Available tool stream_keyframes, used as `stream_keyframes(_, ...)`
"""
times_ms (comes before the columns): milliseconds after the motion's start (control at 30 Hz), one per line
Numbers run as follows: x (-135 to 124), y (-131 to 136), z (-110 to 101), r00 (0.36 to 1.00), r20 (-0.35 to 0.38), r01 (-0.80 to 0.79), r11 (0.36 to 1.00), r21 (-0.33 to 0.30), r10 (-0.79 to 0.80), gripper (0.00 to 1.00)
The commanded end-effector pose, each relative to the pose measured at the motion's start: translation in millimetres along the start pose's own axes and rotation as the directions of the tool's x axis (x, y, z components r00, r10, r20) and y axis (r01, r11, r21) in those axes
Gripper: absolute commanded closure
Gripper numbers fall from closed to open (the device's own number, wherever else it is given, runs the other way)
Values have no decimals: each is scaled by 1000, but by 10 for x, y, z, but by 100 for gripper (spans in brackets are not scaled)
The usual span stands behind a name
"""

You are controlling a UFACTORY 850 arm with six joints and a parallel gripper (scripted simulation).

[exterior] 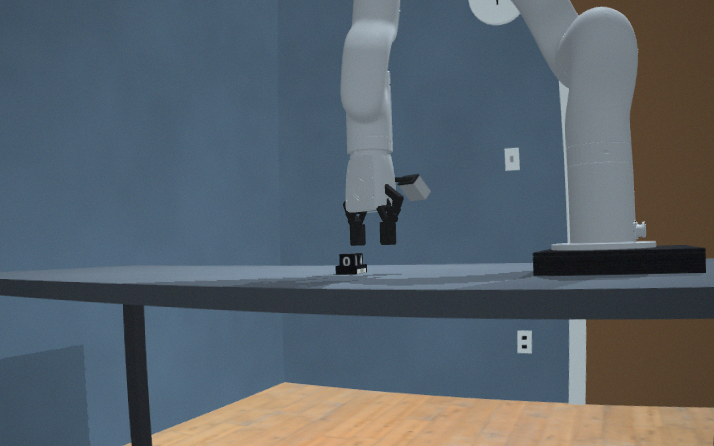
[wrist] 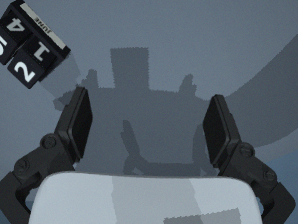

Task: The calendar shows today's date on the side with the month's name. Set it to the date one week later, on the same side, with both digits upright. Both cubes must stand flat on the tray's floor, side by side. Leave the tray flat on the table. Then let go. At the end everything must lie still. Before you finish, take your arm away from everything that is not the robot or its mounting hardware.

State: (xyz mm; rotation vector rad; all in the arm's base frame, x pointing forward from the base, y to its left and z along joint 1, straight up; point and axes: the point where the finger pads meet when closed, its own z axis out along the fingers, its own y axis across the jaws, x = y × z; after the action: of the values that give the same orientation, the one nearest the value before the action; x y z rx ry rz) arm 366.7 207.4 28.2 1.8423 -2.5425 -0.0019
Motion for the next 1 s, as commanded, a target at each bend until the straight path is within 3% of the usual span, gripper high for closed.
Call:
stream_keyframes(0,-6,-5,-5,1000,1,0,1000,1,0,0)
stream_keyframes(500,2,-7,-11,1000,1,0,1000,1,0,0)
stream_keyframes(967,187,-62,-91,1000,1,0,1000,1,0,0)
